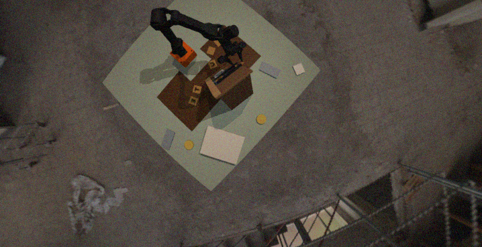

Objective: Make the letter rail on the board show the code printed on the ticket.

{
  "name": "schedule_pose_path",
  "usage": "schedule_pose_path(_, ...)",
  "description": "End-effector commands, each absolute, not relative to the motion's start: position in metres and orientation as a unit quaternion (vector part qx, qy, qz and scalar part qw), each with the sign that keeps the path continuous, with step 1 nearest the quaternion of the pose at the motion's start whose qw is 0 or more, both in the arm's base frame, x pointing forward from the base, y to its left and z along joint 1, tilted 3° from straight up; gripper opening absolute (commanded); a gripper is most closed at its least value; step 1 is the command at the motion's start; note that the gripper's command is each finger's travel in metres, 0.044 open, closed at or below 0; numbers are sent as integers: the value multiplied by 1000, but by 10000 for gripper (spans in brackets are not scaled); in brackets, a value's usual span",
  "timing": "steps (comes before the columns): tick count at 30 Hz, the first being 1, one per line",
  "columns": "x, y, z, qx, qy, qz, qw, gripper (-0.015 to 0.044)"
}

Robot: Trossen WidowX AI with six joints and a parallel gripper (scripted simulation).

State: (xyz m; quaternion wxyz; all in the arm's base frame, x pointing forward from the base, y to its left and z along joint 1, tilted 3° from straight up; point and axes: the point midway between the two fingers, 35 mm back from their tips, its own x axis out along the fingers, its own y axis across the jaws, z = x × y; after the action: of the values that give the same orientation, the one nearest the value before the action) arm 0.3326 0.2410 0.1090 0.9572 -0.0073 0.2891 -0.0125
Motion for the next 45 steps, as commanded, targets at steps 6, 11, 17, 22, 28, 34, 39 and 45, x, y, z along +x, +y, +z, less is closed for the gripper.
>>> schedule_pose_path(6,331,235,108,-11,290,-11,957,0)
schedule_pose_path(11,331,233,108,-11,290,-11,957,0)
schedule_pose_path(17,331,230,108,-11,290,-11,957,0)
schedule_pose_path(22,332,230,108,-11,290,-11,957,0)
schedule_pose_path(28,332,227,109,-11,290,-11,957,0)
schedule_pose_path(34,332,223,109,-11,290,-11,957,0)
schedule_pose_path(39,332,219,109,-12,290,-11,957,0)
schedule_pose_path(45,332,215,109,-12,290,-11,957,0)
